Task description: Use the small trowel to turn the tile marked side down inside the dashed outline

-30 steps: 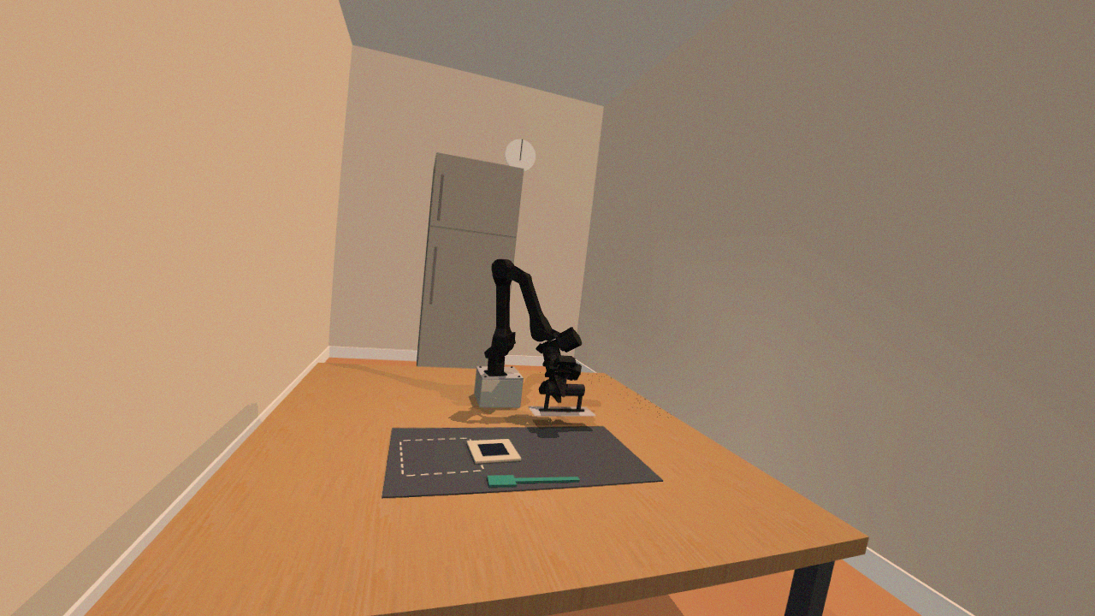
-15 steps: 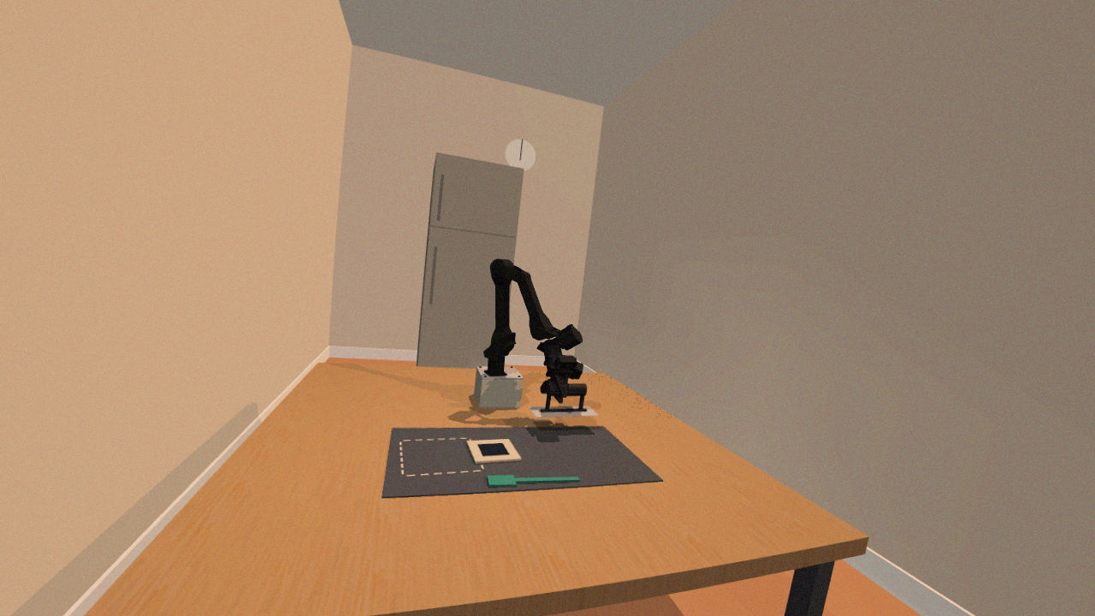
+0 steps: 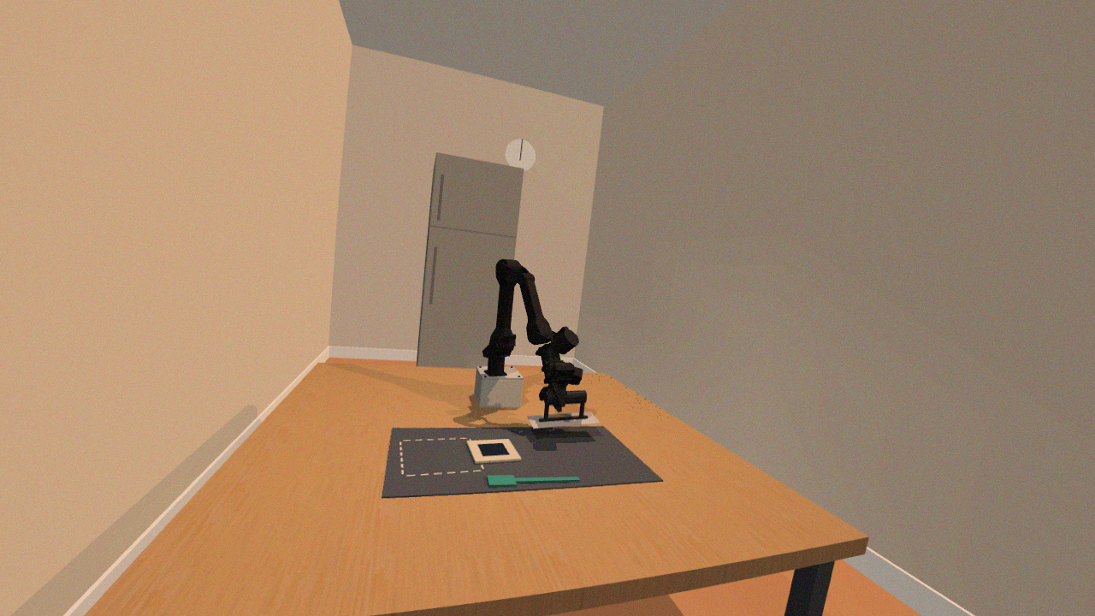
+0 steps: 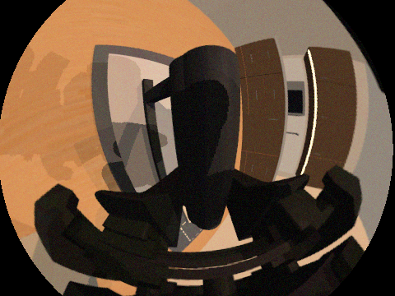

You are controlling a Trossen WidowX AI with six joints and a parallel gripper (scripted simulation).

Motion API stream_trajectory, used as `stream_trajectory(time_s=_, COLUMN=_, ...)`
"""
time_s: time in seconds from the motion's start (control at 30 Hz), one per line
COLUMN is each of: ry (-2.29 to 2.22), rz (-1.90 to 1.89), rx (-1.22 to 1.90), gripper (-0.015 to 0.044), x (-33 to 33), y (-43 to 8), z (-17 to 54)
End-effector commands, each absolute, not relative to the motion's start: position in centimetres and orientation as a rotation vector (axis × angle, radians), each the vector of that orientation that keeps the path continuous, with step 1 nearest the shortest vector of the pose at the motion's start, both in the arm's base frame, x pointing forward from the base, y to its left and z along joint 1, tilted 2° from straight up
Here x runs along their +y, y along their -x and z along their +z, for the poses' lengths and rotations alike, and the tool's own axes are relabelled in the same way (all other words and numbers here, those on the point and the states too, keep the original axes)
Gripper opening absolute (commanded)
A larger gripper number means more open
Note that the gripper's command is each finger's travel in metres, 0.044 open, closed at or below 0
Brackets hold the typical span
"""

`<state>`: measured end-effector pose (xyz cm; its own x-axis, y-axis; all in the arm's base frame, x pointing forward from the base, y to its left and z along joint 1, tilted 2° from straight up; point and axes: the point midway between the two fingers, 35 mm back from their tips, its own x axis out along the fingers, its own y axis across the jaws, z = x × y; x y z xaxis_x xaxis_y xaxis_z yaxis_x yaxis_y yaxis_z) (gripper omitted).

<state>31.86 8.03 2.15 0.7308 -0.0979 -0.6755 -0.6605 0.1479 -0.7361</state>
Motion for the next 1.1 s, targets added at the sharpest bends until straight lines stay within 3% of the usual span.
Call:
stream_trajectory(time_s=0.0, ry=1.379, rz=0.454, rx=0.655, gripper=0.0000, x=7.1, y=-33.7, z=2.5)
stream_trajectory(time_s=0.5, ry=1.404, rz=0.449, rx=0.568, gripper=0.0000, x=1.6, y=-38.5, z=3.0)
stream_trajectory(time_s=1.07, ry=1.406, rz=0.448, rx=0.564, gripper=0.0000, x=1.4, y=-38.8, z=1.3)
